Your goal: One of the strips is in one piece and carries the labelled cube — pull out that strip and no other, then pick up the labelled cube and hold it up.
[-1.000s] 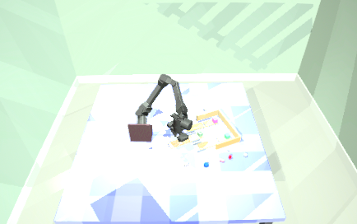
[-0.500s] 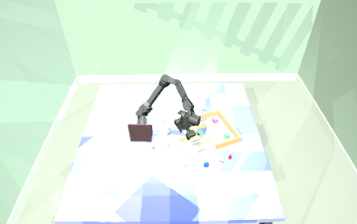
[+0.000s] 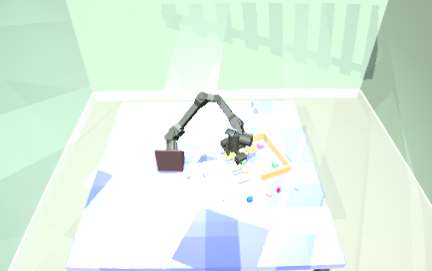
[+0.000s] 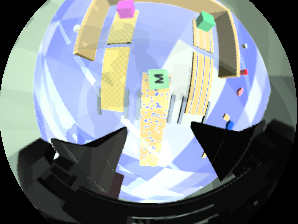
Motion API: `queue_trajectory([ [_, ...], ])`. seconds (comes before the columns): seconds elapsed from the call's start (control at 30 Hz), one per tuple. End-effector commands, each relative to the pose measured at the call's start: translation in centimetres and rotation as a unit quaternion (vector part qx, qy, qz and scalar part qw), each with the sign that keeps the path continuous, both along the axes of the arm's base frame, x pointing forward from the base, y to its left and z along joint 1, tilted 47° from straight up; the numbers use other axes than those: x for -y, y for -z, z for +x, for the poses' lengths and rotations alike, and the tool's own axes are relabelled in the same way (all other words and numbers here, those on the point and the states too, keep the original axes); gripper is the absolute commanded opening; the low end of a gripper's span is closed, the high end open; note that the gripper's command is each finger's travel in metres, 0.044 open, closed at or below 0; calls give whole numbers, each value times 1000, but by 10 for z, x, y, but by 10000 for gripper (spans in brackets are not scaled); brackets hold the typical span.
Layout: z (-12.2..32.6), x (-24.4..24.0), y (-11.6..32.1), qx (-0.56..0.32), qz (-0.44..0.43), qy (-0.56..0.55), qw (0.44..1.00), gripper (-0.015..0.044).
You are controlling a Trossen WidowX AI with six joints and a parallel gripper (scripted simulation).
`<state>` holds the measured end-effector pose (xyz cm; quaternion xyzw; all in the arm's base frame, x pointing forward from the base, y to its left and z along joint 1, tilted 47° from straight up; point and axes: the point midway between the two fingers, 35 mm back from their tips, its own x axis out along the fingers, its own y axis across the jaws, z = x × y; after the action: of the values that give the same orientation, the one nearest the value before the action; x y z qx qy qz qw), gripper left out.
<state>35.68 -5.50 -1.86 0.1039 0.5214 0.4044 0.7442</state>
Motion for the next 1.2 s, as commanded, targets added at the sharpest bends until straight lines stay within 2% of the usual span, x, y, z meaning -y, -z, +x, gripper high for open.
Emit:
queue_trajectory([
  [0.0,14,-3,-5,-5,4,1,1000,440],
  [0.47,60,-12,-27,-4,4,1,1000,440],
  [0.7,61,-18,-21,-4,4,1,1000,256],
  [1.17,64,-35,-5,-4,4,1,1000,250],
])
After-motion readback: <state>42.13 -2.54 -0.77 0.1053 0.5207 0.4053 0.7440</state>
